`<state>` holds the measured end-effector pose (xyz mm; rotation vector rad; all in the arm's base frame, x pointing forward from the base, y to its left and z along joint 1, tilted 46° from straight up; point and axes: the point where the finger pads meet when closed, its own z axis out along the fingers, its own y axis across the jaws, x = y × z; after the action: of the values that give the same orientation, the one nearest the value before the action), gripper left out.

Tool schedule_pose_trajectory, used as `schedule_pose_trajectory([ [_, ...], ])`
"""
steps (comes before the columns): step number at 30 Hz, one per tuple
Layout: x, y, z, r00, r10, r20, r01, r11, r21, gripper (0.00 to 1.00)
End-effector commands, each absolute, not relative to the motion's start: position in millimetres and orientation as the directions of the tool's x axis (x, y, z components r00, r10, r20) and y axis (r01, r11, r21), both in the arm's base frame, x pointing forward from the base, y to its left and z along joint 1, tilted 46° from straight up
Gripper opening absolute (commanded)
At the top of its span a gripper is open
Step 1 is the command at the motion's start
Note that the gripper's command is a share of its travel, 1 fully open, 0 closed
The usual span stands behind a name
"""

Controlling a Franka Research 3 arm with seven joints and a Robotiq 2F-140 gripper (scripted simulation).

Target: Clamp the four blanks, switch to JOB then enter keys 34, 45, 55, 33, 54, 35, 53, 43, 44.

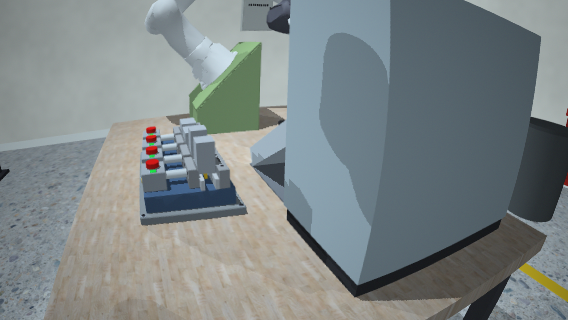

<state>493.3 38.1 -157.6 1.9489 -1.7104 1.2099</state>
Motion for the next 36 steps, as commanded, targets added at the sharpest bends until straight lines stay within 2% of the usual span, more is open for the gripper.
schedule_pose_trajectory([
  [1, 494.3, 41.8, -155.6, -0.043, -0.692, 0.720, -0.905, -0.278, -0.321, 0.00],
  [36, 503.6, 27.2, -169.1, -0.043, -0.692, 0.720, -0.905, -0.278, -0.321, 0.00],
])
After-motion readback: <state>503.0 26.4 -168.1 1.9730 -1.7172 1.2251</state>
